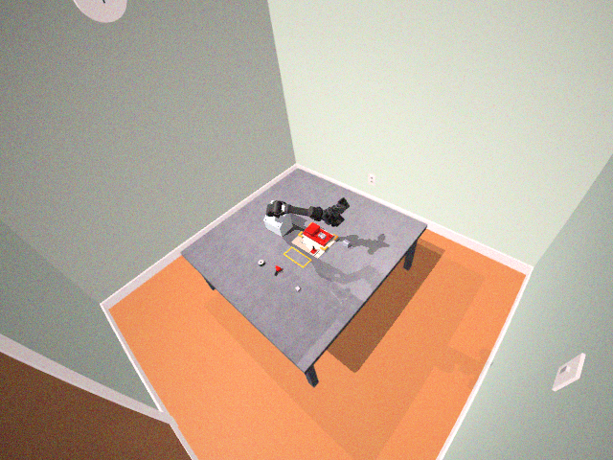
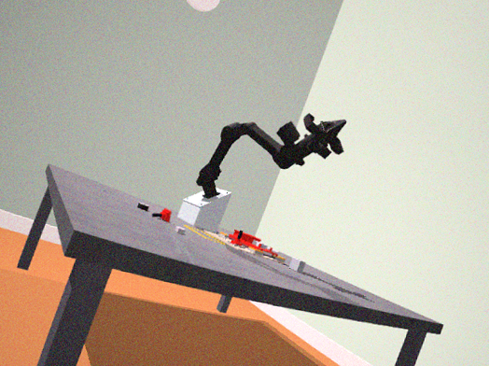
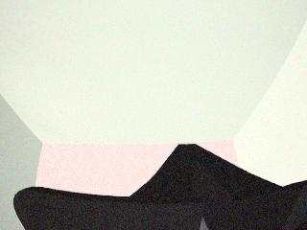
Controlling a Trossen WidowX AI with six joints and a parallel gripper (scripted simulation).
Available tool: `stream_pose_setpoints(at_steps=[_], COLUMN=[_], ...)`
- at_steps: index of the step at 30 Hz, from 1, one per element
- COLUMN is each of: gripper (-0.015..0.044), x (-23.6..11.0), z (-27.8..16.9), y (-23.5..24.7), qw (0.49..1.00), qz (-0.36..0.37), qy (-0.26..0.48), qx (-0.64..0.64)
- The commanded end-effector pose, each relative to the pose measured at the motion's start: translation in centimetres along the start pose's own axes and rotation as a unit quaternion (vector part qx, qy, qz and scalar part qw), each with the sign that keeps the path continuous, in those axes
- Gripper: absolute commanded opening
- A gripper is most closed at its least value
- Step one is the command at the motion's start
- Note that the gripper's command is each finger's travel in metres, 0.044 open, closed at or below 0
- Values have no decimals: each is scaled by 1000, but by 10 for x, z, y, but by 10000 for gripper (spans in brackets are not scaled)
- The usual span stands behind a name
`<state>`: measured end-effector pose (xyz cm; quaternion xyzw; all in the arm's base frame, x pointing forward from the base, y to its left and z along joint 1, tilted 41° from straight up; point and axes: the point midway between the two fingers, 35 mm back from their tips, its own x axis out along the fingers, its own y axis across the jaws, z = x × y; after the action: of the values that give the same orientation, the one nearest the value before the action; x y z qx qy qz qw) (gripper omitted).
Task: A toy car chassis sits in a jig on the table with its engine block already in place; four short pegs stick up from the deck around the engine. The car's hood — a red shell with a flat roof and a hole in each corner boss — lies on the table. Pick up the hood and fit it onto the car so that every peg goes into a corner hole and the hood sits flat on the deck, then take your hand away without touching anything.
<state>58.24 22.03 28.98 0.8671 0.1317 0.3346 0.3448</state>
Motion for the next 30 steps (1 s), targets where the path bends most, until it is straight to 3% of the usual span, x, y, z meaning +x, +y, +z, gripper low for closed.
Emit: stream_pose_setpoints(at_steps=[1, 9, 17, 30], gripper=[26, 236, 440, 440], x=[0, -22, -70, -192], z=[1, 39, 73, 101], y=[-1, -58, -119, -189], qw=[1000, 987, 945, 819], qz=[-2, -87, -184, -344], qy=[-3, -132, -268, -459], qx=[1, 29, 36, -5])
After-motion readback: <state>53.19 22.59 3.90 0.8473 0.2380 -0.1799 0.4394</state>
